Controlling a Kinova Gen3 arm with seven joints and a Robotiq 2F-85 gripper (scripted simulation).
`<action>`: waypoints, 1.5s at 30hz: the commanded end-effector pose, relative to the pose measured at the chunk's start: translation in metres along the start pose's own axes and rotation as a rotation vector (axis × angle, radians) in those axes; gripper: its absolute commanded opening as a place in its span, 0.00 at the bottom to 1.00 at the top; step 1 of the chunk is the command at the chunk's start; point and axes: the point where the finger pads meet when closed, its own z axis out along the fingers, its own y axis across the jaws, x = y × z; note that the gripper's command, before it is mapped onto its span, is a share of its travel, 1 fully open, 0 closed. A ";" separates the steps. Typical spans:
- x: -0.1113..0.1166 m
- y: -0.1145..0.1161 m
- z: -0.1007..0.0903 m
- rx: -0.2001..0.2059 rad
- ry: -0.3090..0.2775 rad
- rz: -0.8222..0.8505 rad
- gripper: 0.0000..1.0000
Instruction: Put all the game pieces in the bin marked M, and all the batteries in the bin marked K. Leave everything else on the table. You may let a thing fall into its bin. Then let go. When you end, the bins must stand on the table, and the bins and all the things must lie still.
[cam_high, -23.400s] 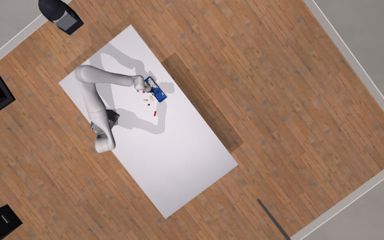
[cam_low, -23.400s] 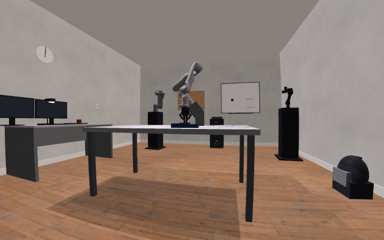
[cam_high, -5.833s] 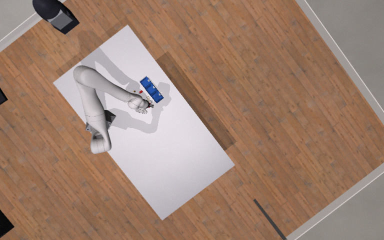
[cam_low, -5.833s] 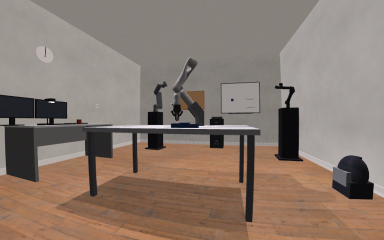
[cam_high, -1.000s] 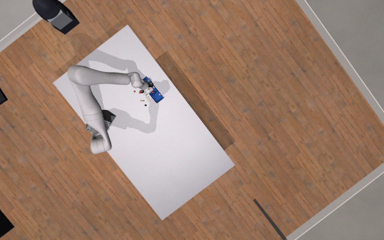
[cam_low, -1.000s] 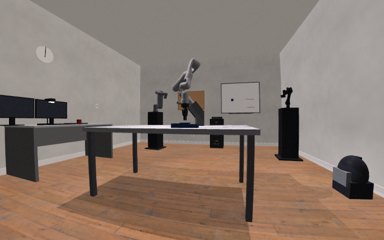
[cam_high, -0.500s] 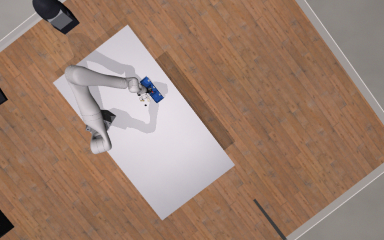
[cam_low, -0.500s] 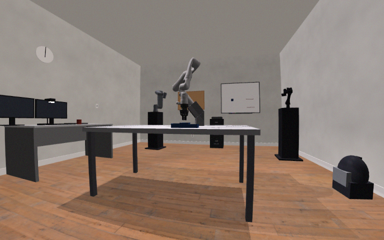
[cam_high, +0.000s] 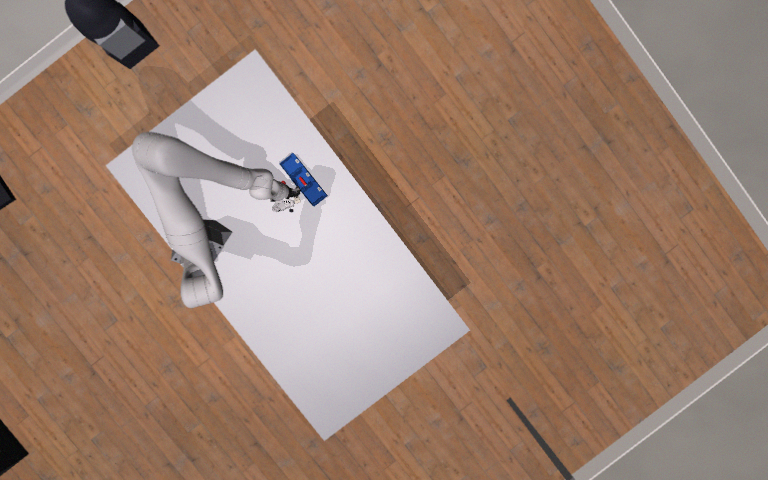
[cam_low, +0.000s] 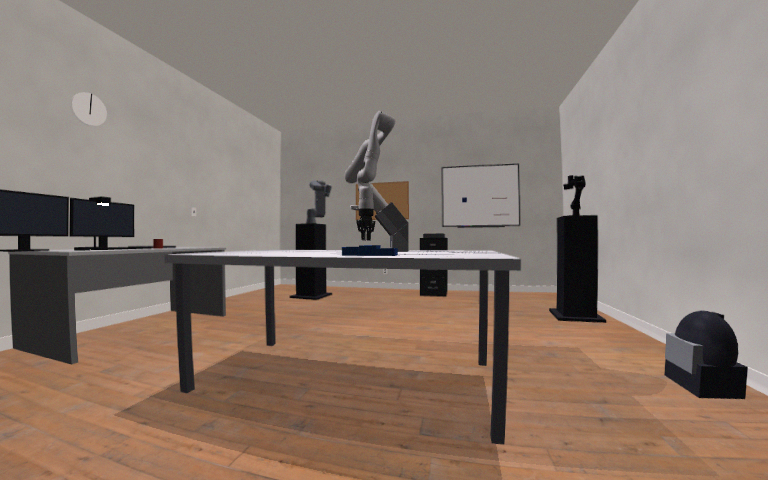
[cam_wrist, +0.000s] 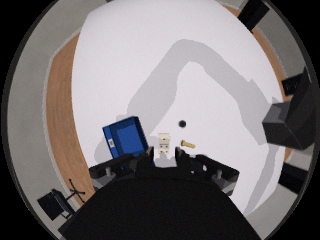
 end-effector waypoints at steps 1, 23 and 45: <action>0.000 -0.002 -0.002 0.005 -0.004 0.006 0.41; -0.005 -0.002 -0.001 0.000 -0.005 0.005 0.41; -0.006 -0.004 0.008 0.006 -0.004 0.001 0.41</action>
